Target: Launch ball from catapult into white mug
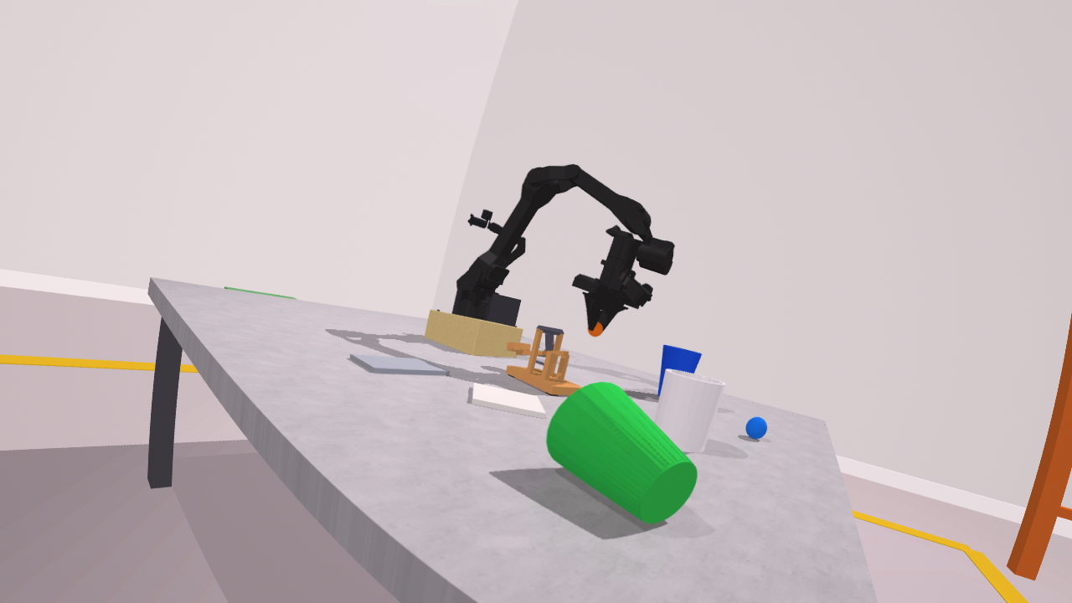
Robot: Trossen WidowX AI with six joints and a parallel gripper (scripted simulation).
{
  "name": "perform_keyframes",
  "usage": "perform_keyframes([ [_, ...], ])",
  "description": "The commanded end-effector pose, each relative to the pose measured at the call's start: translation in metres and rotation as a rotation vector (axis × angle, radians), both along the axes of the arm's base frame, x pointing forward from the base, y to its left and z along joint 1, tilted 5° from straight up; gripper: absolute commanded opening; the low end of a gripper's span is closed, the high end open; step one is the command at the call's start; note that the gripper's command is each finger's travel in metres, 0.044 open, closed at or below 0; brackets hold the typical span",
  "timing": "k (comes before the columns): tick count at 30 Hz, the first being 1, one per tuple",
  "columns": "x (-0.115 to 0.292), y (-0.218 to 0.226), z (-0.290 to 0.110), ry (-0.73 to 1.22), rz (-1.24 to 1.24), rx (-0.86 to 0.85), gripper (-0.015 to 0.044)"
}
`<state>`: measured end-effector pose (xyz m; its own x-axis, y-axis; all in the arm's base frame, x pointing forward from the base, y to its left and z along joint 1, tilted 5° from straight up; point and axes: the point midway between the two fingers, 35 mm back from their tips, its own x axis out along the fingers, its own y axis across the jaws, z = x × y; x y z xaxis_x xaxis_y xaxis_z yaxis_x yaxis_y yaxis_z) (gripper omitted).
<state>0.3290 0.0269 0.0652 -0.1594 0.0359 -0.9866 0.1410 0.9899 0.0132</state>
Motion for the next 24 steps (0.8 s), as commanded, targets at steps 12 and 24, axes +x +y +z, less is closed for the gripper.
perform_keyframes([
  [12, -0.067, -0.075, -0.016, 0.149, -0.109, 0.021, 0.0000],
  [24, -0.110, -0.102, -0.023, 0.230, -0.174, 0.062, 0.0000],
])
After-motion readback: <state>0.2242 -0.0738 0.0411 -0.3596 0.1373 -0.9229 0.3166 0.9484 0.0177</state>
